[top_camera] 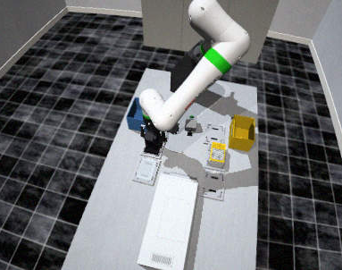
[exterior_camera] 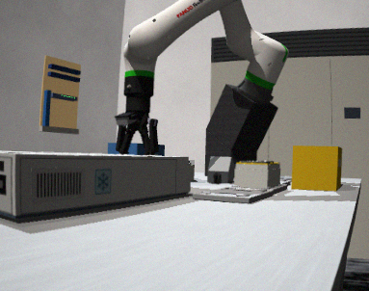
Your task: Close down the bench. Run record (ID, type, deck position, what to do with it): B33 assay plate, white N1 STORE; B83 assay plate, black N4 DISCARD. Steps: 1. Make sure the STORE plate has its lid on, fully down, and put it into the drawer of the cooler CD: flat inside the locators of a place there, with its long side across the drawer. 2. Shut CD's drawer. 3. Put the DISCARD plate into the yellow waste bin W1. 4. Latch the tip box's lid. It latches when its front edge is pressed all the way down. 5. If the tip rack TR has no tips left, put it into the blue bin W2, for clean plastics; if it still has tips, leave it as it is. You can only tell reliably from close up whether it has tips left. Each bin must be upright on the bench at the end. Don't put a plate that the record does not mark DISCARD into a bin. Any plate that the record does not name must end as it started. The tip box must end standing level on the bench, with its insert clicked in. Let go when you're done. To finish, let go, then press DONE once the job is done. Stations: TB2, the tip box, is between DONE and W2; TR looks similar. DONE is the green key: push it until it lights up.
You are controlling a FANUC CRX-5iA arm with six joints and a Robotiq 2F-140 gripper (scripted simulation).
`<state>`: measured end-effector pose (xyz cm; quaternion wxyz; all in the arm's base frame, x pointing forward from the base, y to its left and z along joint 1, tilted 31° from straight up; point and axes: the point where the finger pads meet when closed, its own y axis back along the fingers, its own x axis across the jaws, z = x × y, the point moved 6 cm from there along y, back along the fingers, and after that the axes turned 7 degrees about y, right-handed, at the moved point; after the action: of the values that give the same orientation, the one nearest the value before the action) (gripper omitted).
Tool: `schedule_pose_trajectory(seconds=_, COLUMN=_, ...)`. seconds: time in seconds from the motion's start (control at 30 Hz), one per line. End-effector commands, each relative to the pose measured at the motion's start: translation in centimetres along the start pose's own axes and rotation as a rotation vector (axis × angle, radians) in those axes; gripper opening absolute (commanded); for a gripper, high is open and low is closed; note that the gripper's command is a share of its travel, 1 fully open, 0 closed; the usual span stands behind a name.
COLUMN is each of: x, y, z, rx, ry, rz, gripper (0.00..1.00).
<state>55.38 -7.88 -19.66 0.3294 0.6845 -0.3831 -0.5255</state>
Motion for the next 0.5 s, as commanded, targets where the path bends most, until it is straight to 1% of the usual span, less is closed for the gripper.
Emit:
schedule_pose_trajectory(seconds=0.0, x=0.05, y=0.19, z=-0.07, rx=0.001, ry=0.000, rz=0.001, gripper=0.10)
schedule_pose_trajectory(seconds=0.2, x=0.05, y=0.39, z=-0.07, rx=0.001, ry=0.000, rz=0.001, gripper=0.10)
schedule_pose_trajectory(seconds=0.47, x=0.05, y=1.18, z=-0.07, rx=0.001, ry=0.000, rz=0.001, gripper=0.10)
